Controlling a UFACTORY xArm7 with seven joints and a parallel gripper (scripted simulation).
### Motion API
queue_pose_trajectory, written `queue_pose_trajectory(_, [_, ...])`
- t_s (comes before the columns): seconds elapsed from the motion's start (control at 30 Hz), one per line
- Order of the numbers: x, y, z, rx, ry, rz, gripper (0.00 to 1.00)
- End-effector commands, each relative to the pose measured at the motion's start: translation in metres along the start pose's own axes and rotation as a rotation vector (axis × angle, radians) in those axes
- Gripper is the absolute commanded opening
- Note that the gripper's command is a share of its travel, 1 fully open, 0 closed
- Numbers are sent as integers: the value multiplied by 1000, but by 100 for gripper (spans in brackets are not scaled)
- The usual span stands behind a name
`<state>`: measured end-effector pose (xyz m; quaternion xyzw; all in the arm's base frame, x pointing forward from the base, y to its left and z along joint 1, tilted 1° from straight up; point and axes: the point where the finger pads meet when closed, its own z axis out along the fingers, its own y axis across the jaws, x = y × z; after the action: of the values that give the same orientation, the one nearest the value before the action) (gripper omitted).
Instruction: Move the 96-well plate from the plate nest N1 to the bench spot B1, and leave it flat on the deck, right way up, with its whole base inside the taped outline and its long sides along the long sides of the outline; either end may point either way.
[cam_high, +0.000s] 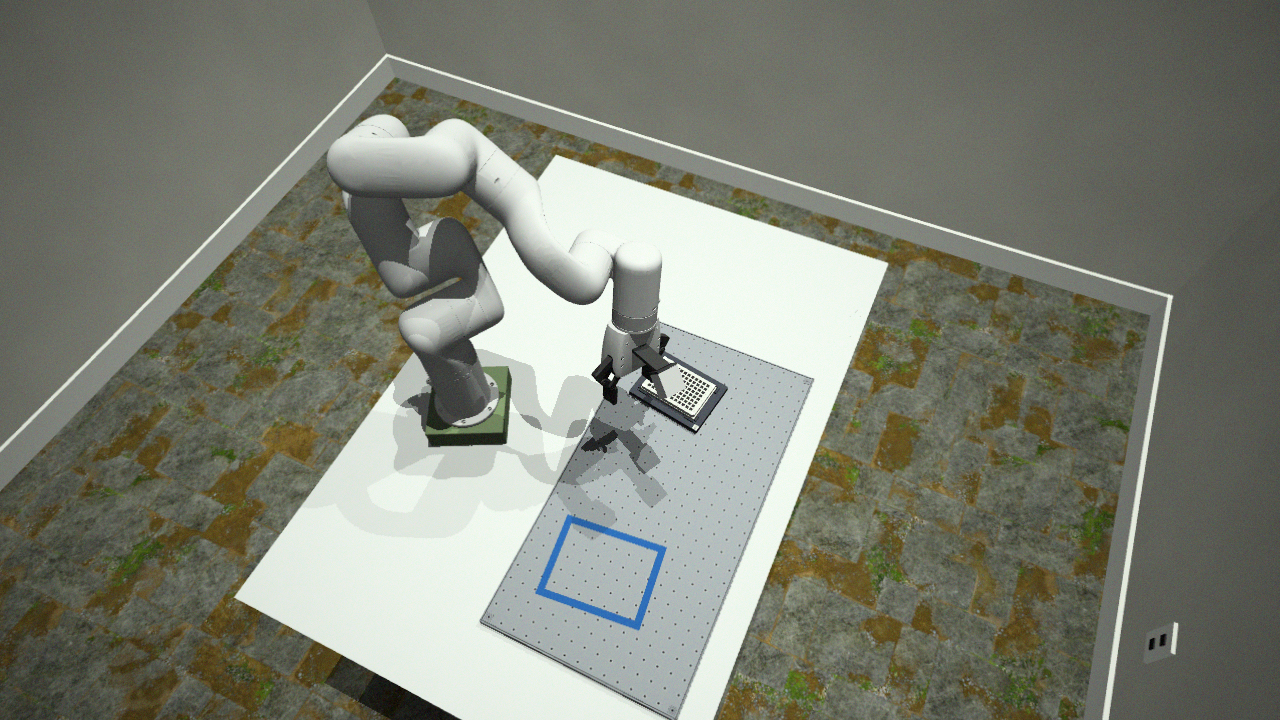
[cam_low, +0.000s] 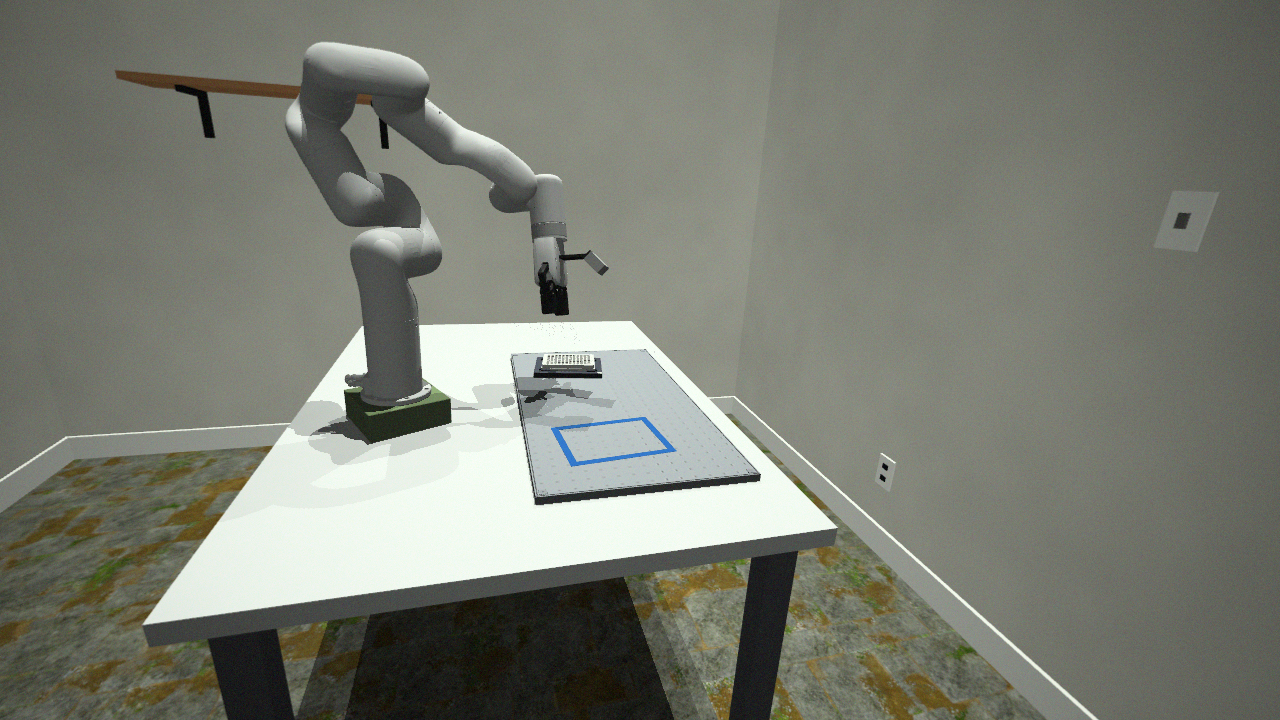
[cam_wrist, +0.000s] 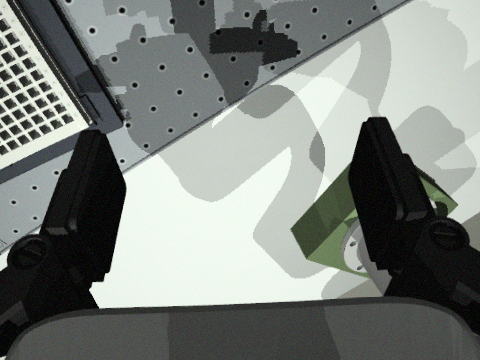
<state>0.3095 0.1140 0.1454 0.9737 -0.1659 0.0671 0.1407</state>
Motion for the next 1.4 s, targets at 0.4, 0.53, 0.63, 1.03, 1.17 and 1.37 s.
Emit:
queue_pose_trajectory(0.4, [-1, -59, 4, 153, -64, -116, 100])
queue_pose_trajectory(0.53, [-1, -66, 5, 153, -64, -116, 100])
queue_pose_trajectory(0.63, [-2, -71, 6, 177, -76, -136, 100])
queue_pose_trajectory(1.03, [-6, -116, 19, 254, -115, -201, 100])
queue_pose_trajectory(1.17, [-6, -116, 19, 254, -115, -201, 100])
queue_pose_trajectory(1.37, [-10, -138, 31, 290, -134, -238, 100])
